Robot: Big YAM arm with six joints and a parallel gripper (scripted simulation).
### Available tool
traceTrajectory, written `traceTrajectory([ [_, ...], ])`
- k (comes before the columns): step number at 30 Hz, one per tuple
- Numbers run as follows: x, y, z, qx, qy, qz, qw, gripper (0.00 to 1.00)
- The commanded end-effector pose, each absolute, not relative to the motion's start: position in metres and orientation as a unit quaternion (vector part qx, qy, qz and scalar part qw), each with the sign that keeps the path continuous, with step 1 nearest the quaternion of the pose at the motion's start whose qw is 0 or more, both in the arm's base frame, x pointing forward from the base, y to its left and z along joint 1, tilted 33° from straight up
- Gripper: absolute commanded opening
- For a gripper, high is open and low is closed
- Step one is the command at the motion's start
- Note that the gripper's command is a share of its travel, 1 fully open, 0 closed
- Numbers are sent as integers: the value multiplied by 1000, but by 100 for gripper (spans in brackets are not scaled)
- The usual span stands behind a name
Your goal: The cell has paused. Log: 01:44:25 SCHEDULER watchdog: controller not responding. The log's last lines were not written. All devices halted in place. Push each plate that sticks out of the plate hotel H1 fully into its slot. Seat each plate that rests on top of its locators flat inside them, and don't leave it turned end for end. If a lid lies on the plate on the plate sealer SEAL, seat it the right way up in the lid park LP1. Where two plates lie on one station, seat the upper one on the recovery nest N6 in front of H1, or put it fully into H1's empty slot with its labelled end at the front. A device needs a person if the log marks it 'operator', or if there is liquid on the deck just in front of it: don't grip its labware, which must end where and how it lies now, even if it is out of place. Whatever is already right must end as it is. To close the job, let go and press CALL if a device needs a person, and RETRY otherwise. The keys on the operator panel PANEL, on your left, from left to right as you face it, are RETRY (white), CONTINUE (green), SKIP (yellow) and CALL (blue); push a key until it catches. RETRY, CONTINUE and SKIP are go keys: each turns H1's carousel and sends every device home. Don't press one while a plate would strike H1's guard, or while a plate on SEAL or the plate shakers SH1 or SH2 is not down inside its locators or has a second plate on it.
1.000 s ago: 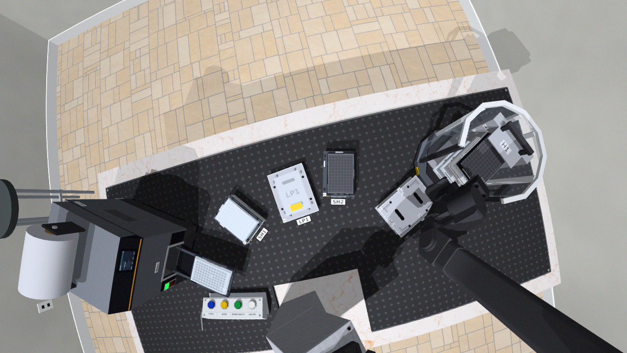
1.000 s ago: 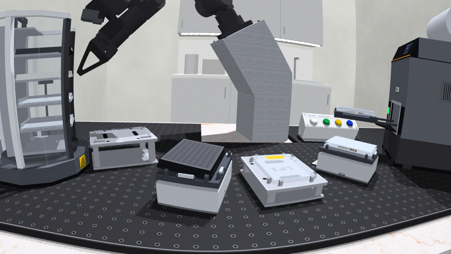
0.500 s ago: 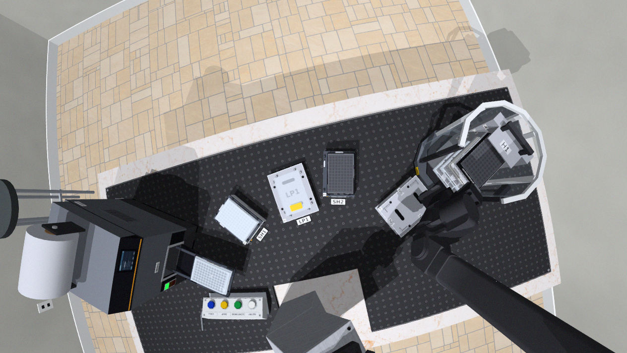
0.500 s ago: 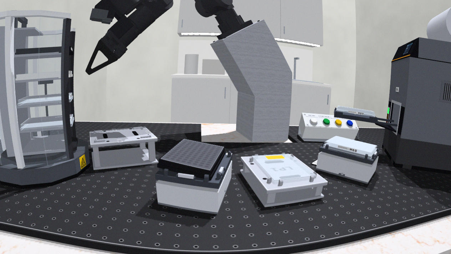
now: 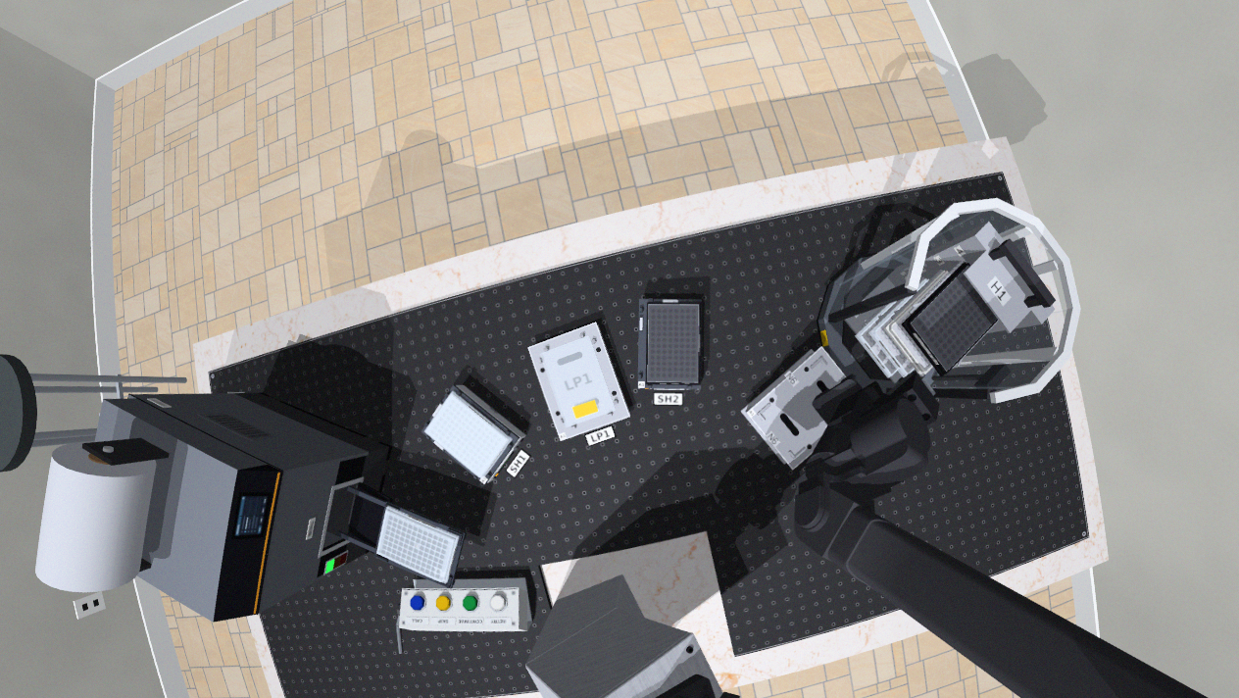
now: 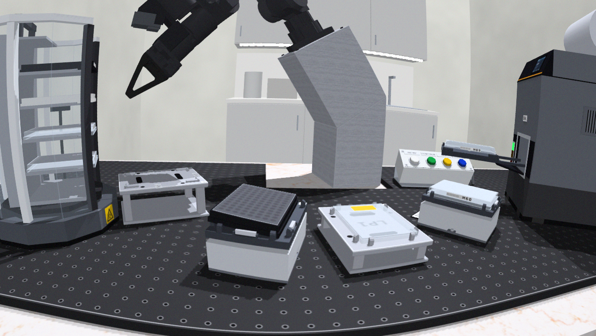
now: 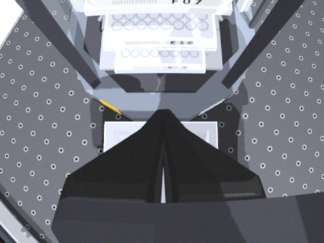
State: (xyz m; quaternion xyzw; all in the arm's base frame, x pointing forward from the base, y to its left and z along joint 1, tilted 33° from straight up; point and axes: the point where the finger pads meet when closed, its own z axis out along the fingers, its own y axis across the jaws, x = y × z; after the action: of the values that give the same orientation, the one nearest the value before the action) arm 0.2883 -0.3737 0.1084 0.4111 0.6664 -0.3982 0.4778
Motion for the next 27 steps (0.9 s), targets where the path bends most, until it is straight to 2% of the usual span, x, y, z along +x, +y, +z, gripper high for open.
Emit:
traceTrajectory([
  [1,294,-366,107,409,664,-393,487,0],
  [27,278,-335,85,410,665,-392,486,0],
])
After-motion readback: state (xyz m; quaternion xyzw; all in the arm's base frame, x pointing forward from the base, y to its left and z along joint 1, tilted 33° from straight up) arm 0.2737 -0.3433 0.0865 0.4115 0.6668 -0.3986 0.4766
